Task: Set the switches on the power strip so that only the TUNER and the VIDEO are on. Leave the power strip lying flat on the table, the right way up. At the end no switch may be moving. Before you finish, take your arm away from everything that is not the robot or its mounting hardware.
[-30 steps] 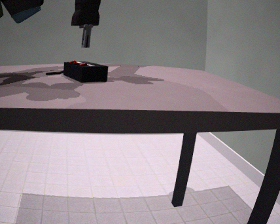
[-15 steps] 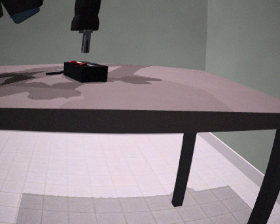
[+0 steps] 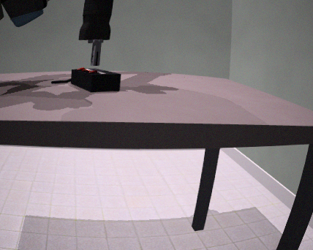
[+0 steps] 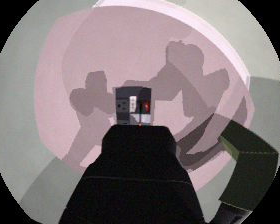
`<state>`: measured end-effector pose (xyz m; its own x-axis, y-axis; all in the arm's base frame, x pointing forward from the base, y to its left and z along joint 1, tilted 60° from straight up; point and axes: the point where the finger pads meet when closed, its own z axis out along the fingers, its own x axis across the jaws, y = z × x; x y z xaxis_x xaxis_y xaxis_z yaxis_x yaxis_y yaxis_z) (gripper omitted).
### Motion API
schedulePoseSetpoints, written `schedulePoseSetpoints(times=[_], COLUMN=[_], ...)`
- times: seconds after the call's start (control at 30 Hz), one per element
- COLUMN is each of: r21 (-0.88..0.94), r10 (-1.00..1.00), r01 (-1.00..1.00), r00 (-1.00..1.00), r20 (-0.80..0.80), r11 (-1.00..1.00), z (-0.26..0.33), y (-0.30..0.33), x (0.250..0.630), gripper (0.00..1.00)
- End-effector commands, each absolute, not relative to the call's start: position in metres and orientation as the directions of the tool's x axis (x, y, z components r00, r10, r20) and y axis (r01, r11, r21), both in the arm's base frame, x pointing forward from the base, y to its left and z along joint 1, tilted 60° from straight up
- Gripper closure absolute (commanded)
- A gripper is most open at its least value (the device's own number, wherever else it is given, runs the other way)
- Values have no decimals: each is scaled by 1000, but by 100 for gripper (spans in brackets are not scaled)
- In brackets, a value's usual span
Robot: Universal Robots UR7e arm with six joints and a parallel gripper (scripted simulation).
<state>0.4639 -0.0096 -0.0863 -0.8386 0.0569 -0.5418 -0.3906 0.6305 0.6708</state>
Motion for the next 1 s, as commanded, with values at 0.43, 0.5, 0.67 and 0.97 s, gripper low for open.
schedulePoseSetpoints(times=[0.43, 0.5, 0.67, 0.97], r21=[670, 670, 670, 670], r10=[57, 57, 57, 57], r01=[-390, -390, -390, -390], r00=[-838, -838, -838, -838], r20=[-542, -542, -542, -542], r11=[632, 632, 632, 632], z=[-90, -90, -90, -90], y=[-5, -5, -5, -5], x=[467, 467, 467, 467], gripper=[100, 100, 100, 100])
